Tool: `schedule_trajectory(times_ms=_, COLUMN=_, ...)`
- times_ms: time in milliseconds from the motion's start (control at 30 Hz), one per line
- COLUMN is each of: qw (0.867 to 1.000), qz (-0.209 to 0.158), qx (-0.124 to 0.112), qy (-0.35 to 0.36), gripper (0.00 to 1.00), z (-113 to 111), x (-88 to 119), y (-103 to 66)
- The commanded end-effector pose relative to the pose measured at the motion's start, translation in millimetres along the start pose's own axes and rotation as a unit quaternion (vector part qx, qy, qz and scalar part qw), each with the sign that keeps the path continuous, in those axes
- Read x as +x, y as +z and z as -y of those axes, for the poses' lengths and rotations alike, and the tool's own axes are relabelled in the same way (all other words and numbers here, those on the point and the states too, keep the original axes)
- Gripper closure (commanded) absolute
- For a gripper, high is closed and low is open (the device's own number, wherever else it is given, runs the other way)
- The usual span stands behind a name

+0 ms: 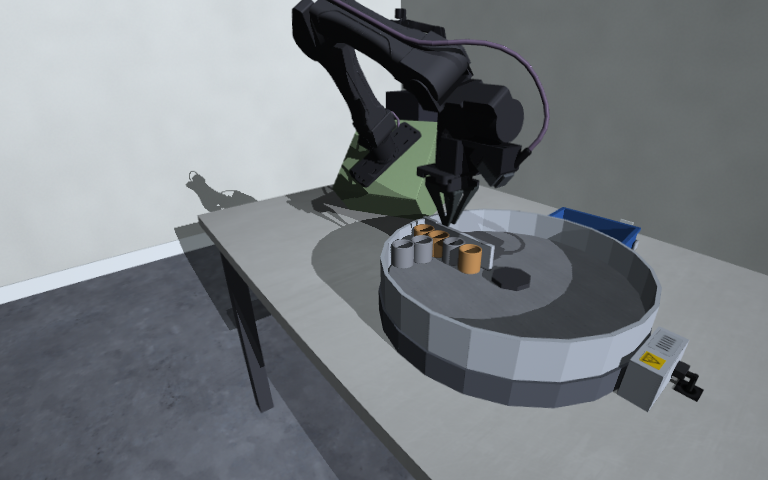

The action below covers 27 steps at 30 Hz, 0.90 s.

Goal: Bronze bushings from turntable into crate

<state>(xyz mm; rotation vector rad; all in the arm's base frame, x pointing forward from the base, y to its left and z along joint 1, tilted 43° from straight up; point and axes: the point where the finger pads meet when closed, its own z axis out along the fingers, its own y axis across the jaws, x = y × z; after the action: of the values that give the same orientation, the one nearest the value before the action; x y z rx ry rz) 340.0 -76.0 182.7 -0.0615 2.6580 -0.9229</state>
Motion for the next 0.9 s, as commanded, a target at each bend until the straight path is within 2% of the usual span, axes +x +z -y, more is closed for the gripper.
schedule_trajectory(times_ms=0, qw=1.000, qz=0.028, qx=0.000, qy=0.000, gripper=0.85, z=4.0, x=-14.6, y=-19.1)
schedule_trajectory(times_ms=200, qw=0.998, qz=0.019, qx=0.000, qy=-0.066, gripper=0.85, z=-2.9, x=-24.9, y=-12.9)
schedule_trajectory(times_ms=367, qw=0.987, qz=0.020, qx=-0.001, qy=-0.161, gripper=0.85, z=-5.0, x=-43.8, y=-12.2)
schedule_trajectory(times_ms=467, qw=0.981, qz=0.021, qx=-0.001, qy=-0.194, gripper=0.85, z=-5.5, x=-50.5, y=-11.9)
schedule_trajectory(times_ms=600, qw=0.980, qz=0.021, qx=-0.001, qy=-0.199, gripper=0.85, z=-5.1, x=-51.9, y=-12.5)
schedule_trajectory(times_ms=633, qw=0.981, qz=0.034, qx=0.002, qy=-0.189, gripper=0.85, z=2.8, x=-52.5, y=-21.9)
schedule_trajectory(times_ms=867, qw=0.981, qz=0.034, qx=0.002, qy=-0.189, gripper=0.85, z=2.7, x=-52.5, y=-21.9)
